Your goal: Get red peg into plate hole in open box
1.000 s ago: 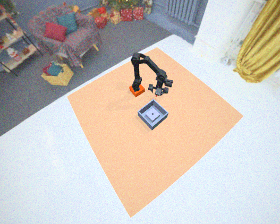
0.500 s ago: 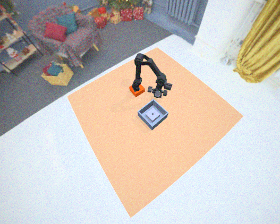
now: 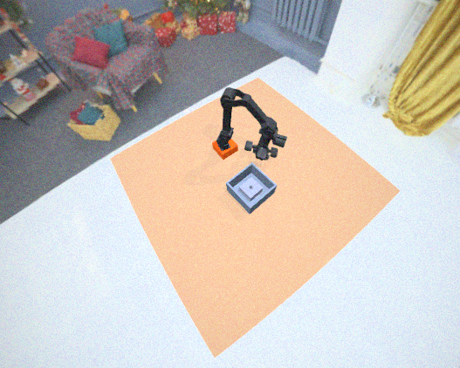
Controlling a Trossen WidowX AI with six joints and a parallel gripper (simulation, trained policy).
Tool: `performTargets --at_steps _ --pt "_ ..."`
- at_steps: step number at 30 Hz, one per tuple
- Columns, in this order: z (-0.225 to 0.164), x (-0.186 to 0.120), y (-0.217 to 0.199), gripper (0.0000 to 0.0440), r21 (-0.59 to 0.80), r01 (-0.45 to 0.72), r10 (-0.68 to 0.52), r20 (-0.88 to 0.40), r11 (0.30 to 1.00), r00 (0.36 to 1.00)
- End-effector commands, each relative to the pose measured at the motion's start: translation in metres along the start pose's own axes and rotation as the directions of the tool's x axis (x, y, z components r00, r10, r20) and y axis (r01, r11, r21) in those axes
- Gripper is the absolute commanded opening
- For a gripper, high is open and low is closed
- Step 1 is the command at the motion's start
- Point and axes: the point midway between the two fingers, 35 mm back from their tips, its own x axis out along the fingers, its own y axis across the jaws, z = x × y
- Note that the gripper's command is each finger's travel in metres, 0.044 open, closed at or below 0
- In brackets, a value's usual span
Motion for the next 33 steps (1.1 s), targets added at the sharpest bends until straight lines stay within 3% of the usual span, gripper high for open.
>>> performTargets --at_steps 1,15,33 --pt "0.010 -0.020 0.005 0.0000 0.003 -0.028 0.028 0.031 1.000 0.999" --pt "0.055 -0.079 0.007 0.0000 0.120 -0.092 0.077 0.123 0.989 0.989" --pt "0.144 -0.088 -0.006 0.0000 0.302 -0.121 0.061 0.201 0.946 0.978"
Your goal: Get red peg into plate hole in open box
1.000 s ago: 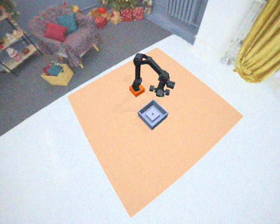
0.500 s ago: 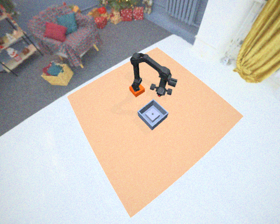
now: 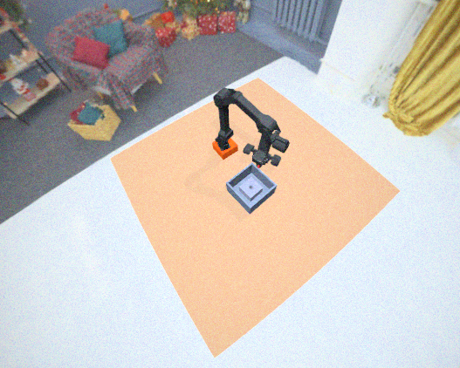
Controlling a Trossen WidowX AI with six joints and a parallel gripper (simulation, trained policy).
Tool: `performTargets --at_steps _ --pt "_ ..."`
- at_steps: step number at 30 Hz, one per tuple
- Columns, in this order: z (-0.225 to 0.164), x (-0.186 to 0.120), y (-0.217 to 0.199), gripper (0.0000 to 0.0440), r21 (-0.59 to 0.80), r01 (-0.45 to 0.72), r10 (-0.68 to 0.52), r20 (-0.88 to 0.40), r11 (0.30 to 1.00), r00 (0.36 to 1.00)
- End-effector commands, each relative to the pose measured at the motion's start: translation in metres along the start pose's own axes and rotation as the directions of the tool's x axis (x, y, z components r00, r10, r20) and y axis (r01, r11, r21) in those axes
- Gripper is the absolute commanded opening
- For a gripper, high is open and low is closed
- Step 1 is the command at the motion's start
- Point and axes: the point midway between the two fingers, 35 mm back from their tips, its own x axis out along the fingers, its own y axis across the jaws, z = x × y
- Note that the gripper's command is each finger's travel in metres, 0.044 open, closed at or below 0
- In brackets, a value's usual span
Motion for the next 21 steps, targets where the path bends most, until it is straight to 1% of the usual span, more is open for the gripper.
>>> performTargets --at_steps 1,11,21 --pt "0.020 0.007 0.003 0.0000 0.022 0.002 -0.003 0.015 1.000 1.000" --pt "0.061 0.034 0.005 0.0000 0.022 0.005 -0.005 0.009 1.000 1.000" --pt "0.080 0.064 0.003 0.0000 -0.046 0.000 -0.002 -0.047 0.999 0.999"
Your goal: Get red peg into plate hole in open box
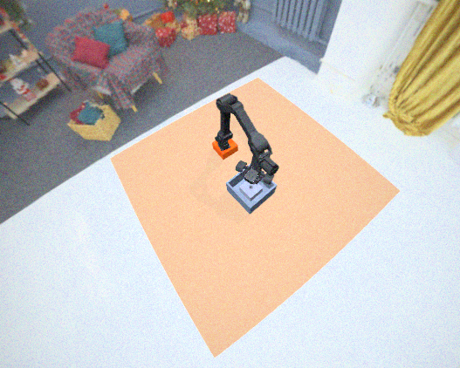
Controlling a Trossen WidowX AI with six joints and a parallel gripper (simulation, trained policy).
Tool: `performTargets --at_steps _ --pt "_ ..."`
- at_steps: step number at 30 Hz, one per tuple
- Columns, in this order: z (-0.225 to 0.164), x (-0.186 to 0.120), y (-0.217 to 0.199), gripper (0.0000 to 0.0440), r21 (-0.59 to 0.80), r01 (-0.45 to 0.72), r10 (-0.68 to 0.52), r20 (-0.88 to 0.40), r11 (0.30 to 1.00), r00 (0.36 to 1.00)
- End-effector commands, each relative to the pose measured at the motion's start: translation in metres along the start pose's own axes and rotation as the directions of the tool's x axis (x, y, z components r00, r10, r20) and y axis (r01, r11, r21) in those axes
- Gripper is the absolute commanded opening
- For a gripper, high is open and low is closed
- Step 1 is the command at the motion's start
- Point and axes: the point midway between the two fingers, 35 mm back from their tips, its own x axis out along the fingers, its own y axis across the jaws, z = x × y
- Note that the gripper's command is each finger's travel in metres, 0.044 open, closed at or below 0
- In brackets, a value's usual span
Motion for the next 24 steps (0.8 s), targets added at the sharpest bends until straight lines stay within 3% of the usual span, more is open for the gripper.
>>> performTargets --at_steps 1,7,15,20,24 --pt "0.004 0.013 -0.001 0.0000 -0.036 -0.002 0.001 -0.028 0.999 1.000" --pt "0.002 0.032 -0.002 0.0007 -0.096 -0.011 0.004 -0.072 0.995 0.997" --pt "0.001 0.050 -0.001 0.0173 -0.125 -0.016 0.000 -0.125 0.992 0.992" --pt "0.013 0.044 0.003 0.0181 -0.160 -0.032 0.013 -0.120 0.987 0.993" --pt "0.023 0.038 0.013 0.0265 -0.158 -0.061 0.041 -0.126 0.986 0.991"
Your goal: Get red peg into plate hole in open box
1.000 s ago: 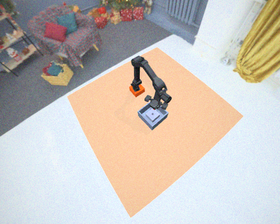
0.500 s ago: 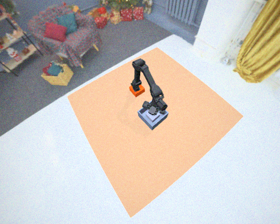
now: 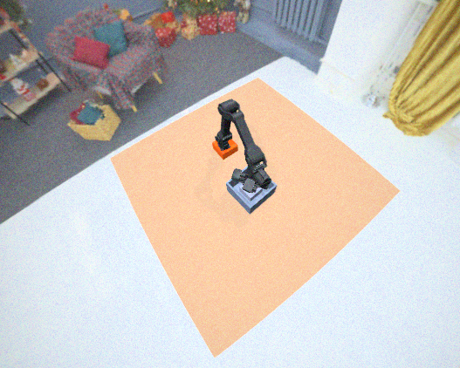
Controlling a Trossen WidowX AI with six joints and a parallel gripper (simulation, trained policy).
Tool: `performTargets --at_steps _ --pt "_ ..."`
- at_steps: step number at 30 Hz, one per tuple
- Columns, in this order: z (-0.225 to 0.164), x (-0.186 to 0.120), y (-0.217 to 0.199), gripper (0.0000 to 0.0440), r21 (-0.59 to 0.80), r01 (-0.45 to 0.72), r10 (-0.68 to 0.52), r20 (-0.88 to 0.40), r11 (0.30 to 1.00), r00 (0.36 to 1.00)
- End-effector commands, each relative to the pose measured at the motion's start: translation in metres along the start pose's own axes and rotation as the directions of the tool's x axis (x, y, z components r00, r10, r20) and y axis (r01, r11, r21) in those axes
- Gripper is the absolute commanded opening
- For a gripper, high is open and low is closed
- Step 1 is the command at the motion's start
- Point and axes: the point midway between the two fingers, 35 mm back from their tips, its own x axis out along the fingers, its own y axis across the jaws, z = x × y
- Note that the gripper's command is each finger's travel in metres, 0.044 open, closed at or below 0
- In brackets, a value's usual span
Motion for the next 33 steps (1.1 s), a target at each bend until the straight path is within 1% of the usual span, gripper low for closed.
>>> performTargets --at_steps 1,2,3,7,12,22,33 --pt "0.023 -0.008 0.022 0.0291 0.005 -0.078 0.078 0.035 0.997 0.996" --pt "0.026 -0.010 0.025 0.0318 0.007 -0.090 0.090 0.034 0.996 0.995" --pt "0.029 -0.011 0.023 0.0332 0.009 -0.083 0.083 0.034 0.996 0.996" --pt "0.037 -0.016 0.032 0.0436 0.005 -0.095 0.095 0.003 0.995 0.995" --pt "0.046 -0.027 0.048 0.0440 0.006 -0.140 0.140 -0.021 0.990 0.990" --pt "0.062 -0.046 0.082 0.0440 -0.020 -0.242 0.242 -0.013 0.970 0.970" --pt "0.062 -0.046 0.083 0.0440 -0.021 -0.244 0.244 -0.013 0.970 0.970"
